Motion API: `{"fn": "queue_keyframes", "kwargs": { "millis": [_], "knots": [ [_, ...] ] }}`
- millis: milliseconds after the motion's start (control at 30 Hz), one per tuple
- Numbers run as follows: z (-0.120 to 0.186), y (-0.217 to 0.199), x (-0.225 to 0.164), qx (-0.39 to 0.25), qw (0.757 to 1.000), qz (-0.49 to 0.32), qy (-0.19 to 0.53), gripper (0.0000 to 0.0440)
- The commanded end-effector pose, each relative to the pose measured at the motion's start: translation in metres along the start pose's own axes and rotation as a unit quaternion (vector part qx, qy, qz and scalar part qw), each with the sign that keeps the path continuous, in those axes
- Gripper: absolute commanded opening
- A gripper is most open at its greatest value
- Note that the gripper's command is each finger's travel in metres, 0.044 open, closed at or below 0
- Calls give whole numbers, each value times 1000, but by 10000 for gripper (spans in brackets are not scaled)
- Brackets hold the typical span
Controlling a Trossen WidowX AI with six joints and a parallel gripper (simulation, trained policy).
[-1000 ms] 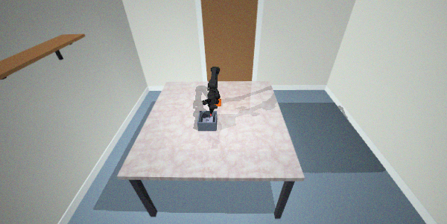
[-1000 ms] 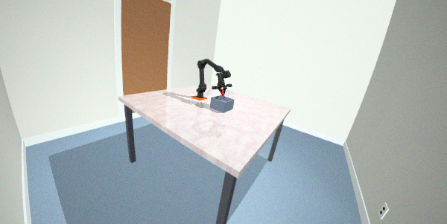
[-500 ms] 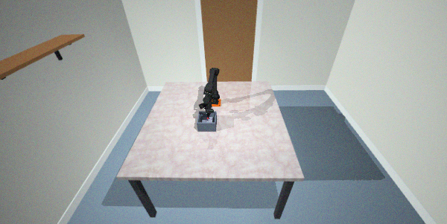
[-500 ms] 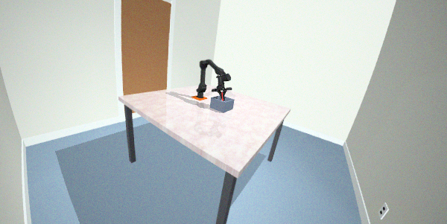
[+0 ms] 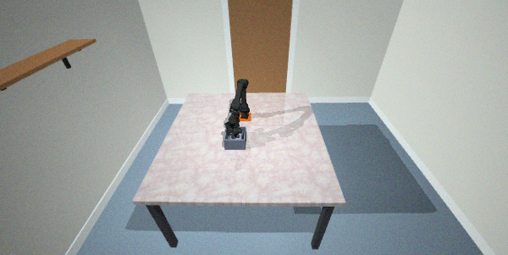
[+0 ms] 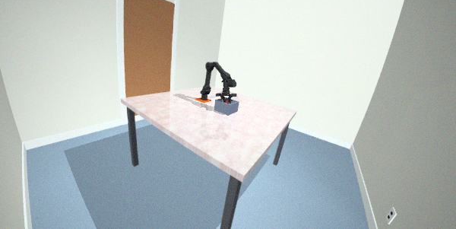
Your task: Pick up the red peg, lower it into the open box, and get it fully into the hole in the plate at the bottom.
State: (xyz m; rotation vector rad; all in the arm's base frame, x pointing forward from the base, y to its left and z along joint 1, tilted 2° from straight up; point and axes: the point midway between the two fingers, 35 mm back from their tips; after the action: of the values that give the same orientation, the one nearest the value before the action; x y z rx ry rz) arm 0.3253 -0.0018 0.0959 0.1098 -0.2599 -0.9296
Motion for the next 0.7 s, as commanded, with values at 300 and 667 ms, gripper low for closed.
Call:
{"fn": "queue_keyframes", "kwargs": {
  "millis": [300,667],
  "knots": [
    [4,12,23,-9,1000,18,2,144],
    [4,14,43,-21,999,25,11,138]
  ]
}}
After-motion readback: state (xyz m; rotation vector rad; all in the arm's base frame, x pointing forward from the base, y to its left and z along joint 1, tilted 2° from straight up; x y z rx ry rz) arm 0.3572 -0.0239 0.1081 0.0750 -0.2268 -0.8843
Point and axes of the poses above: the point midway between the two fingers, 35 mm back from their tips, its own z axis back along the fingers, its own y axis across the jaws, x = y × z, and after that the axes turned 9 degrees about z, right-handed
